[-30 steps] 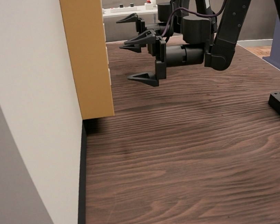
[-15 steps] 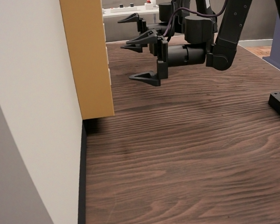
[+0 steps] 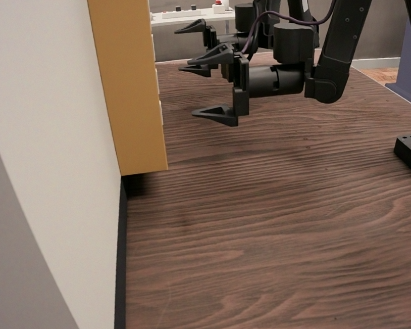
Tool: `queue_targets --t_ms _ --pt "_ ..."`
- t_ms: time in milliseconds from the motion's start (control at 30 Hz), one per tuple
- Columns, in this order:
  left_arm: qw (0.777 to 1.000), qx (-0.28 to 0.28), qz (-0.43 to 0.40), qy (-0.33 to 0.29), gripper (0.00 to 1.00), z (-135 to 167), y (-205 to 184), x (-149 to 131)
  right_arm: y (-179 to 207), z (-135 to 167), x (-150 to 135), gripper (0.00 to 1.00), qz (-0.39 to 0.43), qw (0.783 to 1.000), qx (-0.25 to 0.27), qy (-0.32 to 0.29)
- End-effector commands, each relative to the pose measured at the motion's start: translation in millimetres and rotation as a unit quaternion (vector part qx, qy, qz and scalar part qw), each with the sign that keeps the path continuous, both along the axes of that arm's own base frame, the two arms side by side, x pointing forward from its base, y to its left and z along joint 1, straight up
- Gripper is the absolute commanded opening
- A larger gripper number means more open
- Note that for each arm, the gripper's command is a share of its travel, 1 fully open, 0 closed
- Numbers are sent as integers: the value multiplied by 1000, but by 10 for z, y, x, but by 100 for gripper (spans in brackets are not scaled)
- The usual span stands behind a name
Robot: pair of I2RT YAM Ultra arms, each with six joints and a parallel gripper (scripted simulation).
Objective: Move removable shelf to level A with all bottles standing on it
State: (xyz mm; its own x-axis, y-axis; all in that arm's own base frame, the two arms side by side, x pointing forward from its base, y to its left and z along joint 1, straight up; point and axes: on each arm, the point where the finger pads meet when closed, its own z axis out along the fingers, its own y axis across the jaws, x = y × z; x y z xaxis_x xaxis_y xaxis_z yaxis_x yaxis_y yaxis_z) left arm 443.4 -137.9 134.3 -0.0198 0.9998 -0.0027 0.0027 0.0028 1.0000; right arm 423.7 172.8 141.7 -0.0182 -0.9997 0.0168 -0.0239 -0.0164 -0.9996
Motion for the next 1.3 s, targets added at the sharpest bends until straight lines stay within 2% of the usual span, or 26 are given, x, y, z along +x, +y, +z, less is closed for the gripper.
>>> queue_targets --t_ms 0,1267 --pt "1000 1 -2 -1 100 26 -8 -75 14 97 -54 100 2 1000 8 -12" --pt "1000 1 -2 -1 100 26 -9 -125 15 97 -104 100 2 1000 8 -12"
